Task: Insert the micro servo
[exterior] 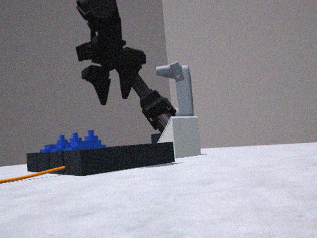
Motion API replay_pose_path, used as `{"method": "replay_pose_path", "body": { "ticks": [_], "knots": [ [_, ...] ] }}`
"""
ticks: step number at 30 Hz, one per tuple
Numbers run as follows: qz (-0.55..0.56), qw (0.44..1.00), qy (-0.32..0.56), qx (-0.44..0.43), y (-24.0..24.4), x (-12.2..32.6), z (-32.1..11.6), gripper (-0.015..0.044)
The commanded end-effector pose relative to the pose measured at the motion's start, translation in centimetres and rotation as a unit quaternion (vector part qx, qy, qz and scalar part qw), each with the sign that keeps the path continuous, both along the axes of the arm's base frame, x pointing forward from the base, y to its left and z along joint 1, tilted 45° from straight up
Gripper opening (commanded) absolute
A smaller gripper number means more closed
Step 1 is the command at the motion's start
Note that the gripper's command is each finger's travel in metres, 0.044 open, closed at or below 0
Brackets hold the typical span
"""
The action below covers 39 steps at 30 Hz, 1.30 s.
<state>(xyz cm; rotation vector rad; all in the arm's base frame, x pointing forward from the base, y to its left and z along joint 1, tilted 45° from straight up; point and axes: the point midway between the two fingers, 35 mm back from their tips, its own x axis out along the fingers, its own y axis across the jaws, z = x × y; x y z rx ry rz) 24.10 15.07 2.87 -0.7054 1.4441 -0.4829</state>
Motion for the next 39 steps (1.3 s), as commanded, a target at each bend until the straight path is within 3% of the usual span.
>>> {"method": "replay_pose_path", "body": {
  "ticks": [1,13,39],
  "knots": [
    [-0.01,1.0,0.0,-0.005,-0.2,-1.9,0.6,0.044],
    [-0.002,1.0,0.0,-0.002,3.3,-2.2,4.2,0.044],
    [-0.002,1.0,0.0,-0.002,3.3,-2.2,4.2,0.044]
  ]
}}
